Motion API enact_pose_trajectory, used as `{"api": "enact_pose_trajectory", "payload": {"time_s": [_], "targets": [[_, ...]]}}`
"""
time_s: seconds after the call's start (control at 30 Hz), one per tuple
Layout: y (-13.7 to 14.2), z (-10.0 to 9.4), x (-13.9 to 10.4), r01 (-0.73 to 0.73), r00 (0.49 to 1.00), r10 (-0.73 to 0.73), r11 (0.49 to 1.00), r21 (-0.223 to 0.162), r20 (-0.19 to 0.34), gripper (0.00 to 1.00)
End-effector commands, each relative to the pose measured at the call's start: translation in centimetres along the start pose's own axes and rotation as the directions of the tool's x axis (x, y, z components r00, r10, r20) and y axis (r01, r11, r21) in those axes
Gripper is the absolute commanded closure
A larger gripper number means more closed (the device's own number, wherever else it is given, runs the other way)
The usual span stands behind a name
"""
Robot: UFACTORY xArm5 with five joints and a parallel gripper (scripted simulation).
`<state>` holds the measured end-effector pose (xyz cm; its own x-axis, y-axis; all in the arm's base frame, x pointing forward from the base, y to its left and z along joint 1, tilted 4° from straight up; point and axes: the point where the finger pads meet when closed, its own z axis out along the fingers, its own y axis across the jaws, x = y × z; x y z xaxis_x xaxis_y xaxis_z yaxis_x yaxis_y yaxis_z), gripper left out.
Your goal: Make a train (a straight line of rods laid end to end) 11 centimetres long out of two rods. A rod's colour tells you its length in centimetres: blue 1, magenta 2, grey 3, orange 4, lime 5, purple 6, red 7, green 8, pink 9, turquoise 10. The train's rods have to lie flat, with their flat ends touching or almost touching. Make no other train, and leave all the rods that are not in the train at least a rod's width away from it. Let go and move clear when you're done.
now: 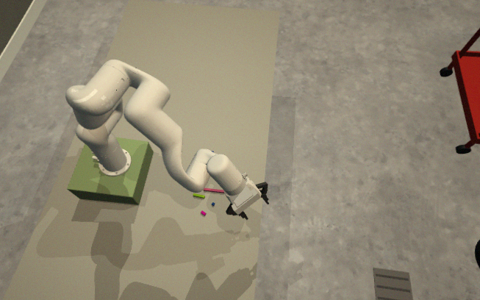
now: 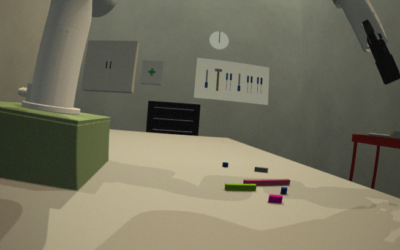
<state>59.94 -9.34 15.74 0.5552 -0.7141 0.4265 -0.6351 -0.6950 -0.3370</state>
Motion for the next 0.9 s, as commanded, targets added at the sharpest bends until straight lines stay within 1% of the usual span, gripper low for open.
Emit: {"api": "enact_pose_trajectory", "payload": {"time_s": [0.0,0.57,0.63,0.67,0.7,0.77,0.87], "targets": [[-0.1,-0.1,0.2,0.000,1.000,0.000,1.000,0.003,-0.003,0.00],[-0.1,-0.1,0.1,-0.001,1.000,0.001,1.000,0.002,-0.003,0.00],[0.4,0.1,-1.0,-0.027,1.000,0.027,1.000,-0.009,0.014,0.00],[1.0,0.3,-2.2,-0.057,0.998,0.057,0.998,-0.023,0.034,0.00],[1.8,0.5,-4.1,-0.098,0.993,0.101,0.994,-0.045,0.059,0.00],[2.2,0.6,-4.9,-0.116,0.990,0.120,0.992,-0.055,0.070,0.00],[3.3,0.8,-7.0,-0.164,0.980,0.172,0.983,-0.087,0.096,0.00]]}}
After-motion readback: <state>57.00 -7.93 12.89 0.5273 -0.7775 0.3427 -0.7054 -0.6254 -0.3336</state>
